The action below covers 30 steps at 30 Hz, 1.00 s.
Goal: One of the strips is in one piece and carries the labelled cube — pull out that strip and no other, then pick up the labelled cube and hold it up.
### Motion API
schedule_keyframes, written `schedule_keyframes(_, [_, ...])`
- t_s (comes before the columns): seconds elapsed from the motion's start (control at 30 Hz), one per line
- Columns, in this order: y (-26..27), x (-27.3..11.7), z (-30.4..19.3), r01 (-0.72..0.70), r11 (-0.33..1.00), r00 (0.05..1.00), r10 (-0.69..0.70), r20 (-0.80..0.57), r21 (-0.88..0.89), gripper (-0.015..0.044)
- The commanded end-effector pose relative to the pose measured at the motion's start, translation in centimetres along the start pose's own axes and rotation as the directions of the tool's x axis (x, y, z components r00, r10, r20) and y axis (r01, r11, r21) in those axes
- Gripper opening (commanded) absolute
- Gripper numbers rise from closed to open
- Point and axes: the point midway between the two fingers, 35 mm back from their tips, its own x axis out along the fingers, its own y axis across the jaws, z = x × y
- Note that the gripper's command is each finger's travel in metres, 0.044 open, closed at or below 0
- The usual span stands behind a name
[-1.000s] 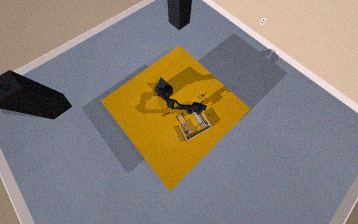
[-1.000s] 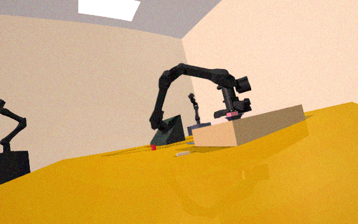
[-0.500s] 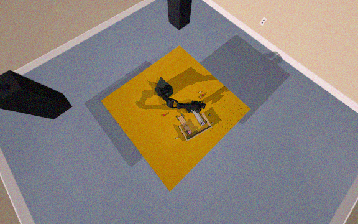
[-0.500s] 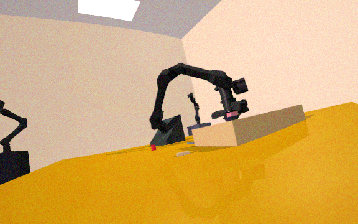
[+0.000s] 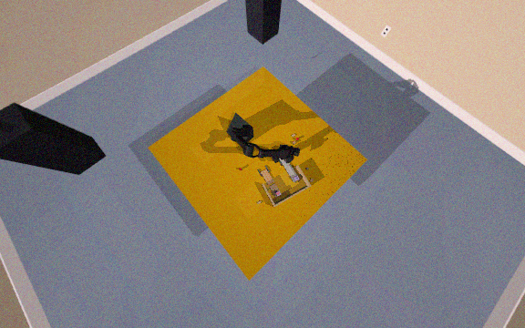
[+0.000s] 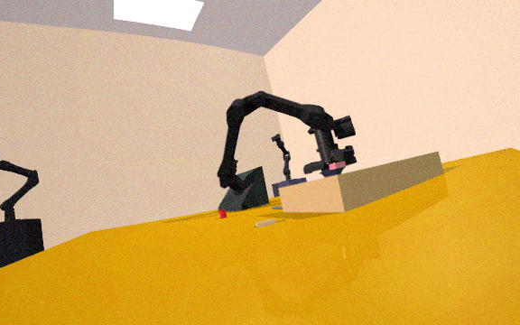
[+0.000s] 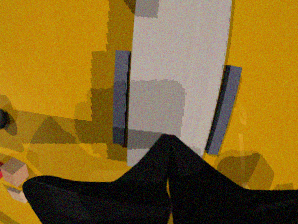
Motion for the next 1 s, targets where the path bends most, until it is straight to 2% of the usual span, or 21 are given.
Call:
schedule_keyframes(0.0, [0.0, 0.5, -1.1, 0.004, 1.000, 1.000, -0.004, -0.018, -0.006, 0.0000])
schedule_keyframes(0.97, [0.1, 0.5, -5.6, 0.004, 1.000, 1.000, -0.004, -0.019, -0.007, 0.0000])
